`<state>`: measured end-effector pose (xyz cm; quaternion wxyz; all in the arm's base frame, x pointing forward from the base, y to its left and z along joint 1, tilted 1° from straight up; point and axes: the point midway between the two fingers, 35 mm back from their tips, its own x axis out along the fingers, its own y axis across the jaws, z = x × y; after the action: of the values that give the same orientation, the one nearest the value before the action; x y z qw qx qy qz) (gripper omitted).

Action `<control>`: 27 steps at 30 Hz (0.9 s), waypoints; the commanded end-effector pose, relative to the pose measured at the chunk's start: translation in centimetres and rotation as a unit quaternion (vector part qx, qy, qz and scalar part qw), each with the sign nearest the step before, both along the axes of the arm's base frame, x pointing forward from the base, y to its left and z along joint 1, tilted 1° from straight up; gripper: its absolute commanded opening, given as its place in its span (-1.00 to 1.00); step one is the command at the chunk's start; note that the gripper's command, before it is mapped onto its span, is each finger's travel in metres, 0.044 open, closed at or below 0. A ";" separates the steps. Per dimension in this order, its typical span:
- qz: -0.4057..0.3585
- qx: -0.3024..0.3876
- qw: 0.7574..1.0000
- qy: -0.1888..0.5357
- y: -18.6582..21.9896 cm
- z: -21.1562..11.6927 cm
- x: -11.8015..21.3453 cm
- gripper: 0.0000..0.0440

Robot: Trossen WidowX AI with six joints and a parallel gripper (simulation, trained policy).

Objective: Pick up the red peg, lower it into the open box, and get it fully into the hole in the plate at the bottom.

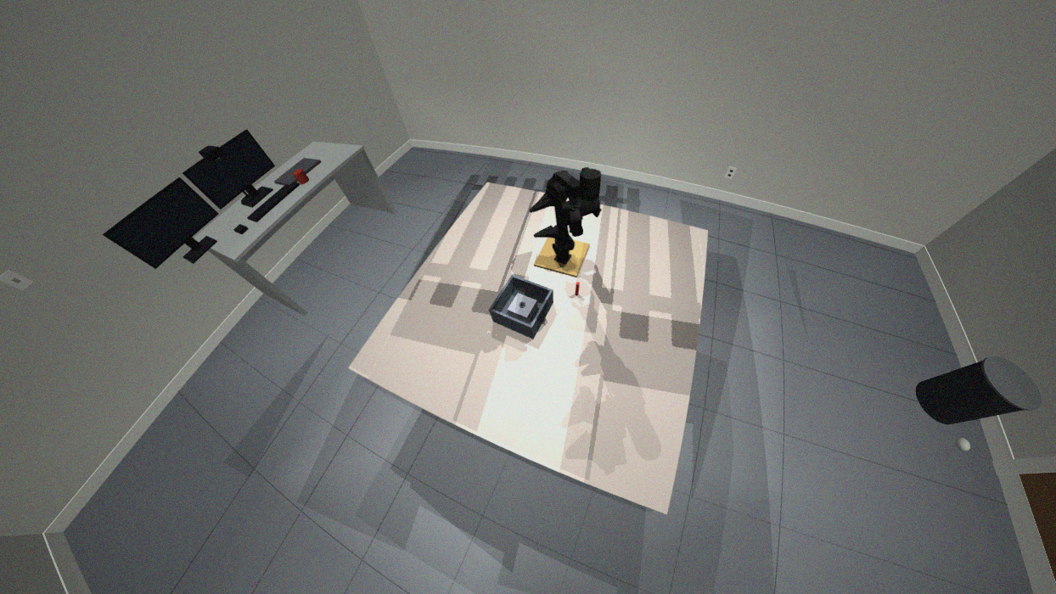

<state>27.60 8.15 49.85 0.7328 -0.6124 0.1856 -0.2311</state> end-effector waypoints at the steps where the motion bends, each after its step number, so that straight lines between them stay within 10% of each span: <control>1: 0.008 0.007 1.000 -0.004 0.0 -0.1 0.0 0.90; 27: 0.059 0.430 0.900 0.043 1.8 -17.3 0.1 1.00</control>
<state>28.27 9.95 34.16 0.9228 -0.2947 0.2392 -0.0662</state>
